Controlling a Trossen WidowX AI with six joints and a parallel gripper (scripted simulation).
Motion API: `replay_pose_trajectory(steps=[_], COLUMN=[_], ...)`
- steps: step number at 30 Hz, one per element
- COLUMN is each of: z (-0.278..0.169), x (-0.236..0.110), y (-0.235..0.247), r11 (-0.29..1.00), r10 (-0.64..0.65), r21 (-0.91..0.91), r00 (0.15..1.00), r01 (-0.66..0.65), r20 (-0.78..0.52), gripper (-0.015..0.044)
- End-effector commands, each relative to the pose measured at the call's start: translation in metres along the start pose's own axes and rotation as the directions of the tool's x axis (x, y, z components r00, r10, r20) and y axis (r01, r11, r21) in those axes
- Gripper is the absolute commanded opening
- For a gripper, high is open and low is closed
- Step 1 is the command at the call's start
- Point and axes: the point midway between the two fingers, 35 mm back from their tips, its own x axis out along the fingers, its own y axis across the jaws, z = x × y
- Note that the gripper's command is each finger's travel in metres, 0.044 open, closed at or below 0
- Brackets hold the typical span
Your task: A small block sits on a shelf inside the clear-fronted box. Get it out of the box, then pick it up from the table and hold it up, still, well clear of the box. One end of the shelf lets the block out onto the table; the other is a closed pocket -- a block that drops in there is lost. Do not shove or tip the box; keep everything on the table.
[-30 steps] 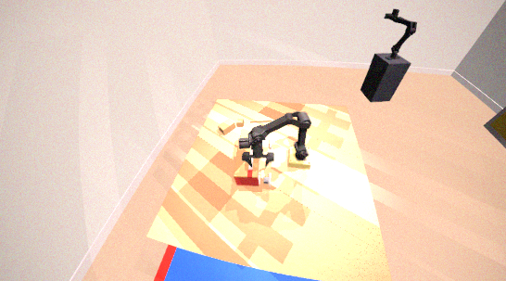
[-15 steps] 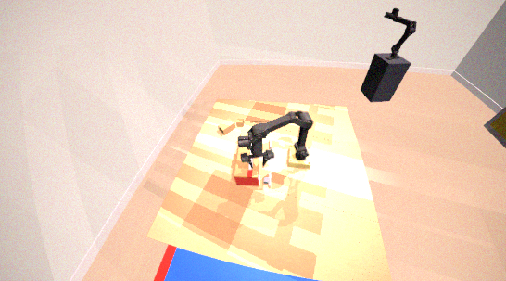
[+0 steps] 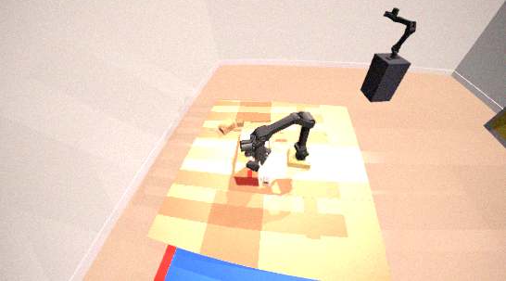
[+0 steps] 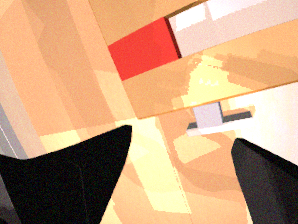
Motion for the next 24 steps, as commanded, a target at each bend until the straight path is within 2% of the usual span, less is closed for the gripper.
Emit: replay_pose_trajectory(steps=[1,7,12,18,24], z=[-0.012,-0.017,-0.02,-0.024,-0.027], x=[0.002,0.002,0.003,0.003,0.002], y=[0.0,0.0,0.0,0.0,0.0], r11=[0.573,0.276,0.011,-0.31,-0.592], r10=[-0.054,-0.067,-0.075,-0.081,-0.084], r21=[-0.809,-0.945,-0.98,-0.929,-0.787], r00=[0.991,0.984,0.978,0.968,0.958], r01=[0.131,0.177,0.197,0.203,0.173], r20=[0.122,0.165,0.196,0.238,0.274], gripper=[0.0285,0.0285,0.0285,0.0285,0.0285])
